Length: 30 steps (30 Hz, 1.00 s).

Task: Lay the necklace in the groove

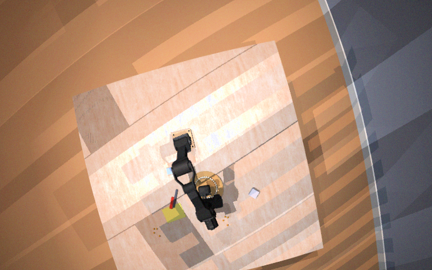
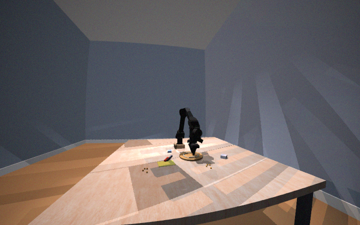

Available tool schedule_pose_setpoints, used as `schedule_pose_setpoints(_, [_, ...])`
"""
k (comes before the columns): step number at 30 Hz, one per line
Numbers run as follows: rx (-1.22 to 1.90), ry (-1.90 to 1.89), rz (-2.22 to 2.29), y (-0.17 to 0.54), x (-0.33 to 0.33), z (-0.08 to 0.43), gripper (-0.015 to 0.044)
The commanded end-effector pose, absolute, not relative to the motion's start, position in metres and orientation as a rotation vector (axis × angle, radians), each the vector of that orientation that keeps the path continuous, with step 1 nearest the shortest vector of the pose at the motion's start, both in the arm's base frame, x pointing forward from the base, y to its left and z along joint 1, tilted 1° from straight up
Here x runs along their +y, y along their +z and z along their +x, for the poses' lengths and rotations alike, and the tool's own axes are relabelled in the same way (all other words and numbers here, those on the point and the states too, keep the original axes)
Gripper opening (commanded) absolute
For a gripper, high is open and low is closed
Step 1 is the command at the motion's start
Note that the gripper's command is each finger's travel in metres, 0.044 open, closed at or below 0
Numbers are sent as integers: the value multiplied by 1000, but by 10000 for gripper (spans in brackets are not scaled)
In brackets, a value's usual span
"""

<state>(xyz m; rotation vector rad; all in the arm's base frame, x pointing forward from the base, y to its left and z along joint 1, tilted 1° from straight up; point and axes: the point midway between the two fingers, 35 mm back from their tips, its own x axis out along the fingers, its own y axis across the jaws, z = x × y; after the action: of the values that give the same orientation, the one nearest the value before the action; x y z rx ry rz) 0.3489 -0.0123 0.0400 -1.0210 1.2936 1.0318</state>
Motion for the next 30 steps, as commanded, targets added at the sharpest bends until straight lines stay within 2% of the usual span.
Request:
schedule_pose_setpoints(1, [1301, 1010, -999, 53, 8, 351, 151])
schedule_pose_setpoints(3, [1301, 1008, -998, 53, 9, 351, 120])
schedule_pose_setpoints(30, [1300, 1008, -999, 17, 10, 352, 120])
